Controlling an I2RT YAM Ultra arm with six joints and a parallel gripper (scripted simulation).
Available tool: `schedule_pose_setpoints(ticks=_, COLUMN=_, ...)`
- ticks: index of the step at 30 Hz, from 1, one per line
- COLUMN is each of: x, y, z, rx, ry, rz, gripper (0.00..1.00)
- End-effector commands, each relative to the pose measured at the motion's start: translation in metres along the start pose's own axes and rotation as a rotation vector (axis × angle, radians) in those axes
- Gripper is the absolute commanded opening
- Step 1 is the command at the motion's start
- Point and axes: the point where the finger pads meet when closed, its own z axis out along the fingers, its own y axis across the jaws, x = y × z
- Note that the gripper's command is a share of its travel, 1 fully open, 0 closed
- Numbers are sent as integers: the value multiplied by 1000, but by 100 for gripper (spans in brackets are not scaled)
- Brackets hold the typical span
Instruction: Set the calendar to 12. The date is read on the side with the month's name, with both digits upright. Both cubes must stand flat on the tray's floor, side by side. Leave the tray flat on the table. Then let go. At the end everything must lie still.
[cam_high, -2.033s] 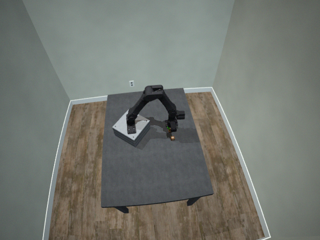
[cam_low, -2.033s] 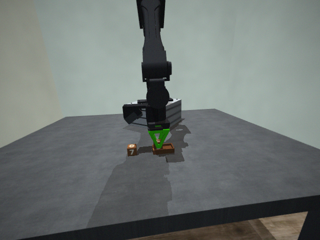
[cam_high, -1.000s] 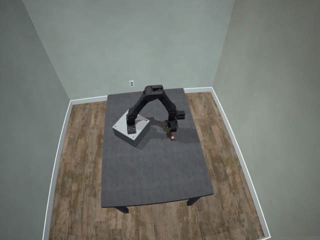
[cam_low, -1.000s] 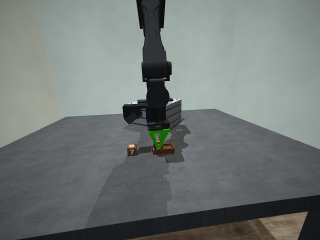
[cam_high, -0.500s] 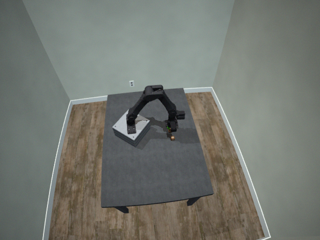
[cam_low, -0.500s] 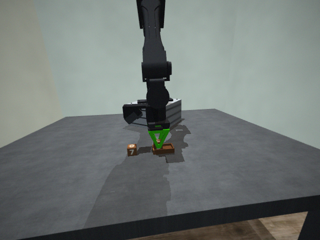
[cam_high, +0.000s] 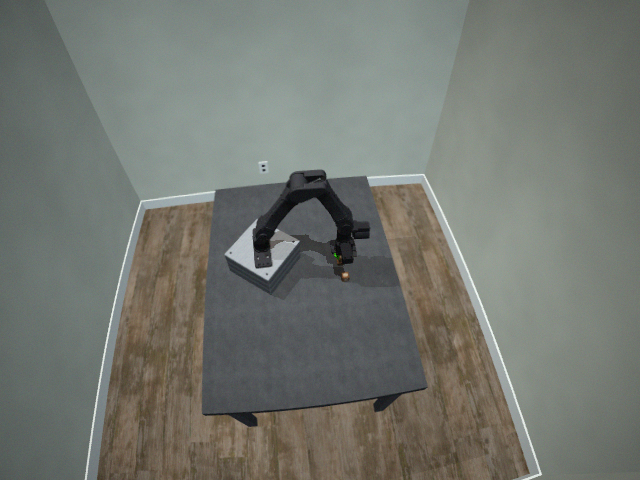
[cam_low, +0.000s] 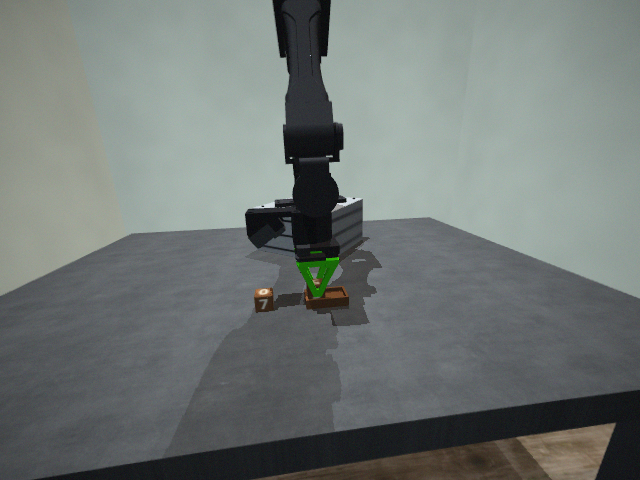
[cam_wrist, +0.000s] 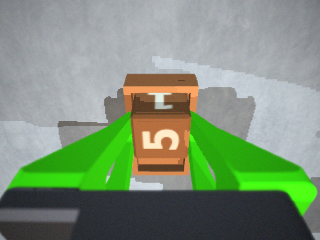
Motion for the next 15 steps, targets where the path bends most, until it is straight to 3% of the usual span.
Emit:
schedule_pose_setpoints(ticks=1, x=-1, y=3, z=-2, rx=-10, ry=-2, rz=0, gripper=33)
schedule_pose_setpoints(ticks=9, x=-1, y=3, z=-2, rx=-10, ry=-2, rz=0, gripper=45)
schedule_pose_setpoints(ticks=15, x=-1, y=3, z=-2, rx=-10, ry=-2, rz=0, gripper=45)
